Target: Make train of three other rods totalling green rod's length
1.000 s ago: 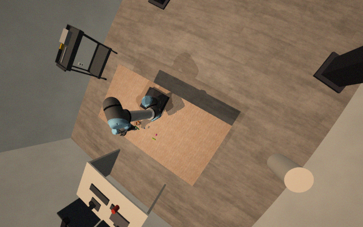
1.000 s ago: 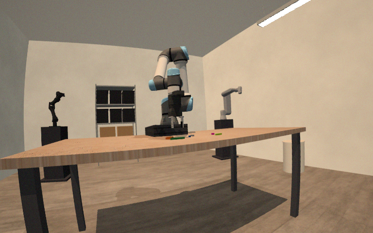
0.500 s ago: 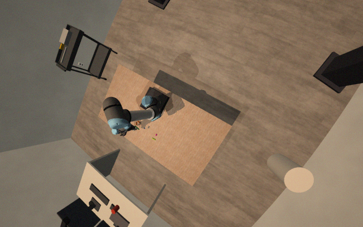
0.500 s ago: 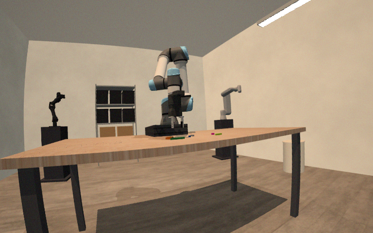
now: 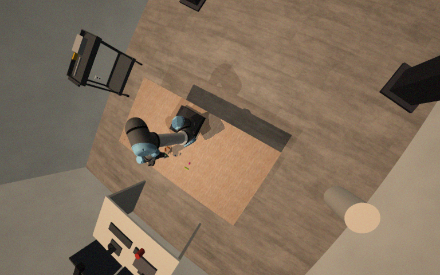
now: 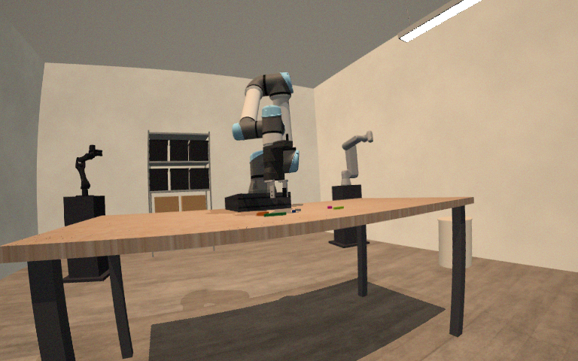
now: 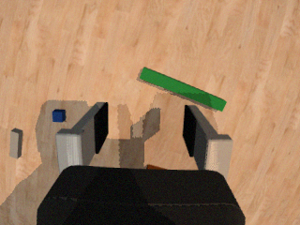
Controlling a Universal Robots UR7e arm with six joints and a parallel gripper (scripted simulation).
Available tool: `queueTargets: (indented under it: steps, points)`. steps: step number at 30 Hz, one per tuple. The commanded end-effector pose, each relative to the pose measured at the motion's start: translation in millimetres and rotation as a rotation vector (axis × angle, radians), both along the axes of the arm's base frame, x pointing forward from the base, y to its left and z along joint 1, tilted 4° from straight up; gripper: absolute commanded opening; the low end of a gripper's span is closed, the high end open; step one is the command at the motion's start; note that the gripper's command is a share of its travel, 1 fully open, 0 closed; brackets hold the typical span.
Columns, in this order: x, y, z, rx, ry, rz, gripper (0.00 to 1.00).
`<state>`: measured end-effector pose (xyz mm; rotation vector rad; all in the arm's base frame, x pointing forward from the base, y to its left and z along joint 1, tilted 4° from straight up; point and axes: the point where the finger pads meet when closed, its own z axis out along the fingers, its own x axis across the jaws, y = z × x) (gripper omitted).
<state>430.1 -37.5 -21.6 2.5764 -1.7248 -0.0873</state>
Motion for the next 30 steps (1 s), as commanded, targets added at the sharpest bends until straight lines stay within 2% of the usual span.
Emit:
queueTargets:
  steps: [1, 13, 15, 17, 30]
  points:
    - [-3.2, 10.2, 1.5, 0.014, -0.002, 0.167, 1.00]
    - [-8.8, 24.1, 3.0, 0.031, -0.002, 0.408, 1.00]
    - [-8.8, 24.1, 3.0, 0.031, -0.002, 0.408, 1.00]
    - [-11.1, 28.4, 3.5, 0.036, -0.002, 0.486, 1.00]
    - [-18.8, 41.6, 5.2, 0.054, -0.002, 0.745, 1.00]
